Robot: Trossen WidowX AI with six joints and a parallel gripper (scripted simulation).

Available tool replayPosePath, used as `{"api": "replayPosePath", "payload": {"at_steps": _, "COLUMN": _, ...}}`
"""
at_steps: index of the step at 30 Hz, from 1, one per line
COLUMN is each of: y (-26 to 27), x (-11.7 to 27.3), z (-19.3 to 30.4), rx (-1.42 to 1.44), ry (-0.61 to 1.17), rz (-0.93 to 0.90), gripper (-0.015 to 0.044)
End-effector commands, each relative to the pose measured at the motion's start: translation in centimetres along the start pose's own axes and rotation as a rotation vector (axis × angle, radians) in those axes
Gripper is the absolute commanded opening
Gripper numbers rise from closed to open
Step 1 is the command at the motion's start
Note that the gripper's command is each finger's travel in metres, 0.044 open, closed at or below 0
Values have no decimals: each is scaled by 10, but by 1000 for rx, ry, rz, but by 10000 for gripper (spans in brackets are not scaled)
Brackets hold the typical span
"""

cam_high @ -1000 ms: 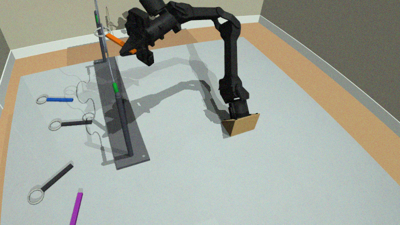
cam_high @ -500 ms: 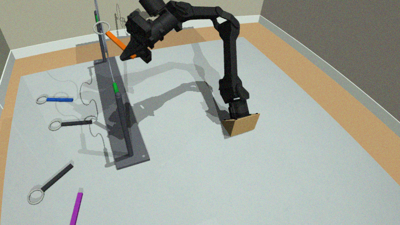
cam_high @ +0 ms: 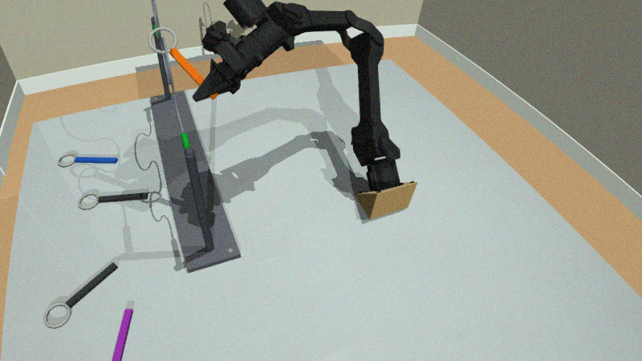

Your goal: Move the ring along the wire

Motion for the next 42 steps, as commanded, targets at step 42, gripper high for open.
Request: {"api": "replayPosePath", "payload": {"at_steps": 42, "y": -40, "x": 3, "z": -17, "rx": 822, "ry": -138, "rz": 453, "gripper": -150}}
Point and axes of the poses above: the point midway between the two fingers, 35 mm back from their tips, its own x axis back along the fingers, its own y axis across the jaws, z = x × y, the point moved 2 cm from there along x, back along the fingers, and after that the axes turned 4 degrees about -x, right-handed, at the moved point
